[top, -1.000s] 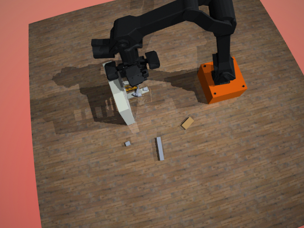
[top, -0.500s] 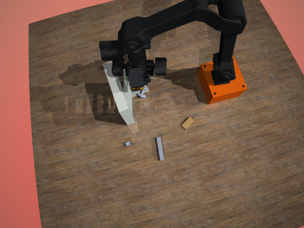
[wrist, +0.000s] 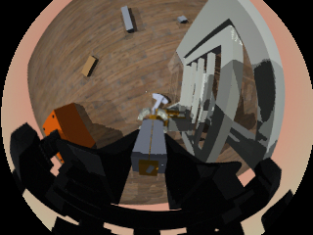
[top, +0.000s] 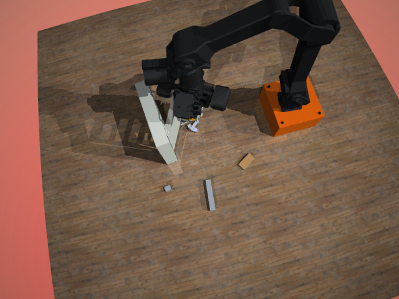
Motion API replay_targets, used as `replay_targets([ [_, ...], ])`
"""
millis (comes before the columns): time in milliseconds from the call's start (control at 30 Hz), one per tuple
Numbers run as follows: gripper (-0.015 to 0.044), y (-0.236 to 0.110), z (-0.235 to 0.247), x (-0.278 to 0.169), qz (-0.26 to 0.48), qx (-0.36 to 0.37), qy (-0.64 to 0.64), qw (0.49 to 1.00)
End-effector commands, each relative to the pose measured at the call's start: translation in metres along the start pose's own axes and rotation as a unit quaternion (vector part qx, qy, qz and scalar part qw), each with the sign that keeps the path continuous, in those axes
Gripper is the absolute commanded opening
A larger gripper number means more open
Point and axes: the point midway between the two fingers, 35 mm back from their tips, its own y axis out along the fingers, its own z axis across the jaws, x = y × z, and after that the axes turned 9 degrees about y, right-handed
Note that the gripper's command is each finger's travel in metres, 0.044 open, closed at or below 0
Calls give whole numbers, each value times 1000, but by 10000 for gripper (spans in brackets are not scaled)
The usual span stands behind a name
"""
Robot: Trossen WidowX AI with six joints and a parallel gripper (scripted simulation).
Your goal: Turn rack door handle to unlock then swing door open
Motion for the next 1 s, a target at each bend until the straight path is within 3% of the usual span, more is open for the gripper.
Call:
replay_targets([
  [0,23,-1,3,1,-3,-9,46,999],
  [967,23,1,54,22,-6,-5,266,964],
])
